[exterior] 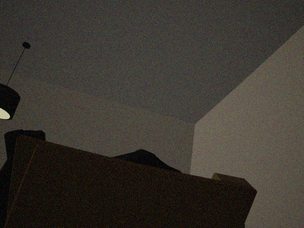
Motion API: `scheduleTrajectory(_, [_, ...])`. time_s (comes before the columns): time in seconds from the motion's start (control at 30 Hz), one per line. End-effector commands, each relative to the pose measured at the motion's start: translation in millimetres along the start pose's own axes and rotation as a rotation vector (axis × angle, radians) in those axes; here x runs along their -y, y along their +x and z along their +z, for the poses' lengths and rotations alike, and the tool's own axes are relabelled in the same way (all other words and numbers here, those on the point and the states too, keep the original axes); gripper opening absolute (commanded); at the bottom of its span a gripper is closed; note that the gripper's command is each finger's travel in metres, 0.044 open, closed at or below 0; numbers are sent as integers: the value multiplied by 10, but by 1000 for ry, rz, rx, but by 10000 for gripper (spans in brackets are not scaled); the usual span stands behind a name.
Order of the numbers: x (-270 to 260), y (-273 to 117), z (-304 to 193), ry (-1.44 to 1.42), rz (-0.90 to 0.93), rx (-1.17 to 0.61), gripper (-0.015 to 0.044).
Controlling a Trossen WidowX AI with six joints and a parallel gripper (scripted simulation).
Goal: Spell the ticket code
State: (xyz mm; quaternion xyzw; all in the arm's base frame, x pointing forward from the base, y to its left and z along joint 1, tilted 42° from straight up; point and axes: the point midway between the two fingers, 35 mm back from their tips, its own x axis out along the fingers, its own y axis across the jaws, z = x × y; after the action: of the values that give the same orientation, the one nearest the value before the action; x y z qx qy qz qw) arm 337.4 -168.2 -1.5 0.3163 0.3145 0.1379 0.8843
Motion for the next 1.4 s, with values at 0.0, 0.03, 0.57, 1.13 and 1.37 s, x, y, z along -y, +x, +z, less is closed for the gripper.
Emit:
scheduleTrajectory(0.0, [-23,11,-27,8,-1,-6,0])
scheduleTrajectory(0.03, [-28,11,-27,8,-1,-6,0])
scheduleTrajectory(0.57, [-109,12,-27,9,0,-6,0])
scheduleTrajectory(1.13, [-194,13,-27,9,0,-6,0])
scheduleTrajectory(1.37, [-229,14,-27,9,0,-6,0])
